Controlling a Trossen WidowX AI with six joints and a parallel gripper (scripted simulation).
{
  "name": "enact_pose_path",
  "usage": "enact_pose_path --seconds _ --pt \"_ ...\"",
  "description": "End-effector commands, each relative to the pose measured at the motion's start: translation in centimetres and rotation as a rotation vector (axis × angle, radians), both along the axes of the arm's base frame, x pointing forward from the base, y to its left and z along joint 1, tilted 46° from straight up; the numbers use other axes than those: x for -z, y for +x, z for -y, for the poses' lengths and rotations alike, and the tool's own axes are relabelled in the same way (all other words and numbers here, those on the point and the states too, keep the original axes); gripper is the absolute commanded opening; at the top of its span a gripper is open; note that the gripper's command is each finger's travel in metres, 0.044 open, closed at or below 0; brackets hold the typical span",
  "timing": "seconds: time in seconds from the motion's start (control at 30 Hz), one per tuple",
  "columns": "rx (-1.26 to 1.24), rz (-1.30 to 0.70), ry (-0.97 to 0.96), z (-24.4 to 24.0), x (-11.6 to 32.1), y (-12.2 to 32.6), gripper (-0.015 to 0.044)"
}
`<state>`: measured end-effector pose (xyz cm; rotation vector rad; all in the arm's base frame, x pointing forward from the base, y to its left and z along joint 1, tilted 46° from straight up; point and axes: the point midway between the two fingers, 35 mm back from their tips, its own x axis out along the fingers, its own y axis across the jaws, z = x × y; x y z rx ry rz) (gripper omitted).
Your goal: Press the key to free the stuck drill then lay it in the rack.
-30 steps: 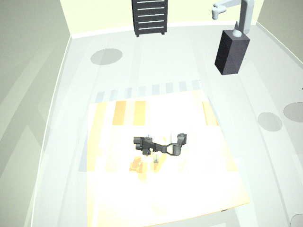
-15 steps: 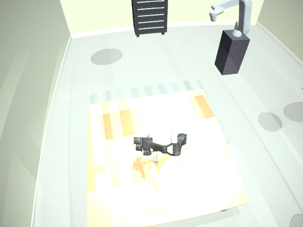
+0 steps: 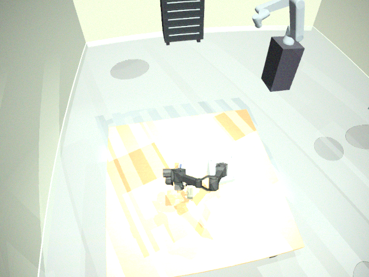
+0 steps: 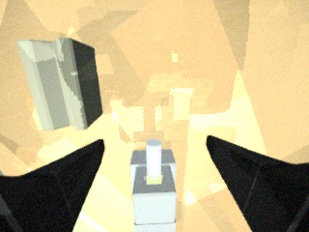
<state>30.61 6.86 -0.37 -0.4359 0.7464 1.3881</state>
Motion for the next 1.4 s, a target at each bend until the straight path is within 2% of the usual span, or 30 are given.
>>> enact_pose_path --seconds 0.0,0.53,1.03,1.27,1.37 --pt "0.002 -0.006 0.006 -0.4 0.6 -0.1 0.0440" --pt "0.002 -0.006 0.007 -1.7 2.5 -0.4 0.0440" --pt "-0.001 -0.001 0.002 -1.4 2.3 -0.3 0.0046" --pt "-0.001 -0.001 0.002 -1.4 2.3 -0.3 0.0000" --pt "0.001 -0.005 0.006 -1.7 2.1 -0.3 0.0000"
